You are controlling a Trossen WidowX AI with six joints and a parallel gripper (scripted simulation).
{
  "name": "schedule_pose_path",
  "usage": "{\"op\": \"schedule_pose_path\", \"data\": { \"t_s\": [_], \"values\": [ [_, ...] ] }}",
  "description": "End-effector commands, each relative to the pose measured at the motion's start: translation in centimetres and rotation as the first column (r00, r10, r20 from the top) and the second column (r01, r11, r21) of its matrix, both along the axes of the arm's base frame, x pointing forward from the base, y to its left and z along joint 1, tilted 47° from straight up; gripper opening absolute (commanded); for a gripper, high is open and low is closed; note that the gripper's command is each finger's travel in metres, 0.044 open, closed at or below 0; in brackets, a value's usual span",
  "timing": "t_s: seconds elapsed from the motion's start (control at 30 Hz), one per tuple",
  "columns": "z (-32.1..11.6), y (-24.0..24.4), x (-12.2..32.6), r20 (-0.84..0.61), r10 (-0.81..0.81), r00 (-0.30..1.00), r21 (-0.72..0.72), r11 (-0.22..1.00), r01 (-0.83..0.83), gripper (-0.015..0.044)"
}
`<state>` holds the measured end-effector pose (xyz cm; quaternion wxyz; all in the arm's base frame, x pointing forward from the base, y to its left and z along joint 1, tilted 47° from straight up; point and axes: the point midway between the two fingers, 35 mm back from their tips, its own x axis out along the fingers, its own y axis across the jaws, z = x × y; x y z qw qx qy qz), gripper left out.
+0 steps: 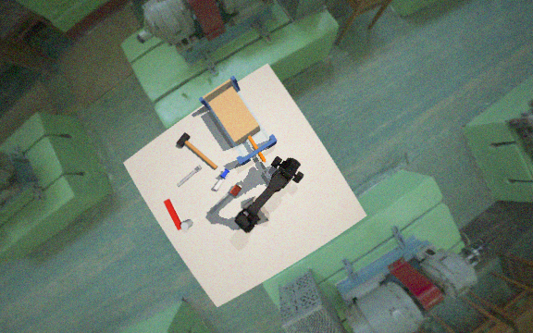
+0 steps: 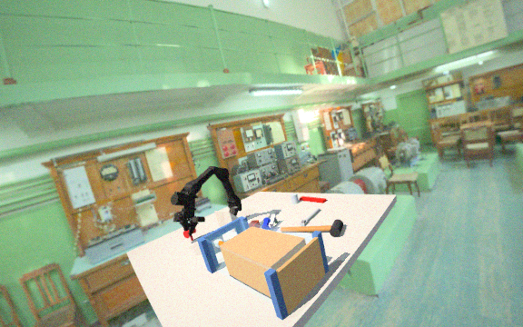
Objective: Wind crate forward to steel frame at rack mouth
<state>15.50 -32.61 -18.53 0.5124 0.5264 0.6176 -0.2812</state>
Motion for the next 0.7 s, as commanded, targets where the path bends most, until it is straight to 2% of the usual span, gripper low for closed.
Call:
{"op": "schedule_pose_path", "data": {
  "t_s": [0.0, 0.67],
  "values": [
    [-0.3, 0.4, 2.2, 0.040, 0.009, 0.999, 0.005, 1.000, -0.010, 0.0000],
    [-0.2, 0.6, 4.4, 0.041, 0.009, 0.999, 0.006, 1.000, -0.010, 0.0000]
  ]
}}
